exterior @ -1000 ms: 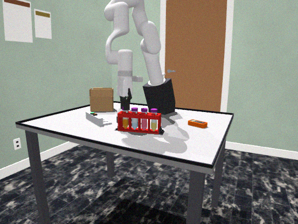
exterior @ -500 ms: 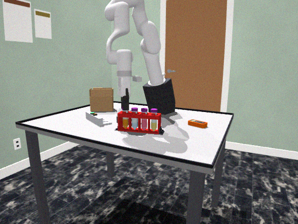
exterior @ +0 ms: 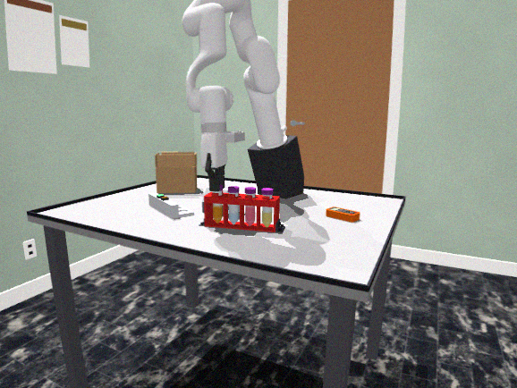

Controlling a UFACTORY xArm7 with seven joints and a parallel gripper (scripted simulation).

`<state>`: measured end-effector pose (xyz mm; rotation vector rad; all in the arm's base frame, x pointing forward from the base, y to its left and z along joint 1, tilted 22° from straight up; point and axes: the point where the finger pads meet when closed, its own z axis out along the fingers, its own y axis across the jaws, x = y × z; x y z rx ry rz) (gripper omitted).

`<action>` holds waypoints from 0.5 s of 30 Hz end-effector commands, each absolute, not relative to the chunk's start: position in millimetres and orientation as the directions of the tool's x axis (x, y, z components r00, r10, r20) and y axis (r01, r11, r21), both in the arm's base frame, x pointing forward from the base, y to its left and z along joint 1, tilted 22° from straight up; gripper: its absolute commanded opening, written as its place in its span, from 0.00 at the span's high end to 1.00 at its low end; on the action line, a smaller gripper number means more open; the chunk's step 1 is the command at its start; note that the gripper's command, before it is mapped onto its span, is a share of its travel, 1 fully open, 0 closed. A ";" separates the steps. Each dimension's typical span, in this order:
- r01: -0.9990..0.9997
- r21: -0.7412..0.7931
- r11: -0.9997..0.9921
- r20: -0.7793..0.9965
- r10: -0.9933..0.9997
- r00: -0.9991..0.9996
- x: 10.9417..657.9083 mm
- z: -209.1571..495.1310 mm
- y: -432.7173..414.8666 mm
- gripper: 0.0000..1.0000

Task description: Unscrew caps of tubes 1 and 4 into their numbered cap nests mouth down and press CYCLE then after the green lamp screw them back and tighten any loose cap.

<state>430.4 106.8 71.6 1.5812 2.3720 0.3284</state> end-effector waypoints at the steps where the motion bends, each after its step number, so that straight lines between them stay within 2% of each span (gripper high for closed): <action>1: 0.919 0.373 0.125 -0.043 0.992 -0.117 431.0 72.2 107.4 1.00; 8: 0.905 0.365 -0.219 0.086 0.976 0.201 431.1 72.0 107.4 1.00; 15: 0.873 0.352 -0.339 0.131 0.941 0.312 431.2 71.9 107.4 1.00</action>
